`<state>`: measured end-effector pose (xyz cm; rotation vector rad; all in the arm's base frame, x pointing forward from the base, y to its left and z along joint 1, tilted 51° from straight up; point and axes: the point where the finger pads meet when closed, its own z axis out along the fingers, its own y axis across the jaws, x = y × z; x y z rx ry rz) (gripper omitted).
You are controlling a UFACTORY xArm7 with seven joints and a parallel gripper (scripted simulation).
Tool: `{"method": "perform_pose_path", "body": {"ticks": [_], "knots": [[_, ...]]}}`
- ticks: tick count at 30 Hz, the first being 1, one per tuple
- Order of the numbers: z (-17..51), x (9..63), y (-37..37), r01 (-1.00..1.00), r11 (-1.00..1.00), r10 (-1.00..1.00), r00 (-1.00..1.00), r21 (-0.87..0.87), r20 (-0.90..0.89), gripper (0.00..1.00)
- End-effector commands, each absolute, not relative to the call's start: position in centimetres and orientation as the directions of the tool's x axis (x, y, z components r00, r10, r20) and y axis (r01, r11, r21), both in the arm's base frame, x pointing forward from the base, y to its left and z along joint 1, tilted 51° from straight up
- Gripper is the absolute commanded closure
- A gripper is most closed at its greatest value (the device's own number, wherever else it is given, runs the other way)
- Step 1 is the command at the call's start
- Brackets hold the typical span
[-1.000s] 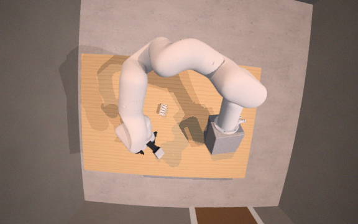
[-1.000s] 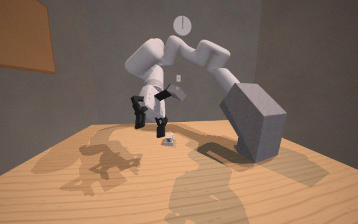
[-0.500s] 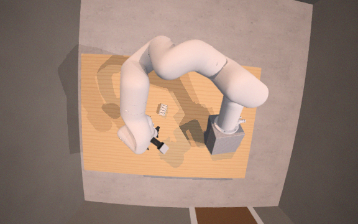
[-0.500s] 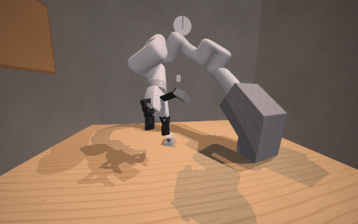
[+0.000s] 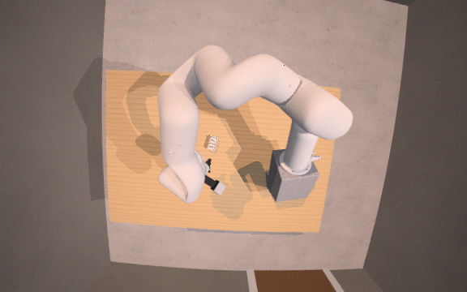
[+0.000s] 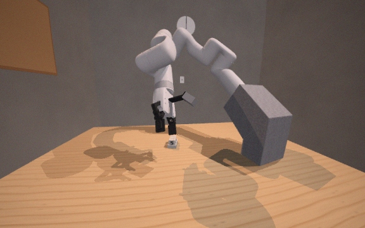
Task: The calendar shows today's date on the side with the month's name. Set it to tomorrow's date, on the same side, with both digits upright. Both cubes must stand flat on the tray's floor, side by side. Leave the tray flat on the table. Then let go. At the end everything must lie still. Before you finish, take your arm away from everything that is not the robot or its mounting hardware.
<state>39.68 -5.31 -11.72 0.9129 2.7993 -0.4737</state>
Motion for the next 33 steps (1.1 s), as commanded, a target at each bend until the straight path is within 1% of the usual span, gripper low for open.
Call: {"method": "perform_pose_path", "body": {"ticks": [1, 2, 3, 6, 20, 22, 33], "knots": [[-11.7, 39.8, -5.1, 0.594, 0.766, 0.543, -0.803, -0.246, -0.247, 0.00], [-9.8, 38.1, -7.1, 0.551, 0.755, 0.484, -0.834, -0.356, -0.265, 0.00], [-9.0, 37.6, -7.8, 0.534, 0.747, 0.460, -0.845, -0.397, -0.271, 0.00], [-7.8, 36.9, -8.7, 0.512, 0.733, 0.430, -0.859, -0.449, -0.278, 0.00], [-7.8, 36.9, -8.7, 0.512, 0.733, 0.430, -0.859, -0.449, -0.278, 0.00], [-4.2, 35.2, -11.2, 0.452, 0.674, 0.344, -0.892, -0.585, -0.293, 0.00], [-4.2, 35.2, -11.2, 0.452, 0.674, 0.344, -0.892, -0.585, -0.293, 0.00]]}}
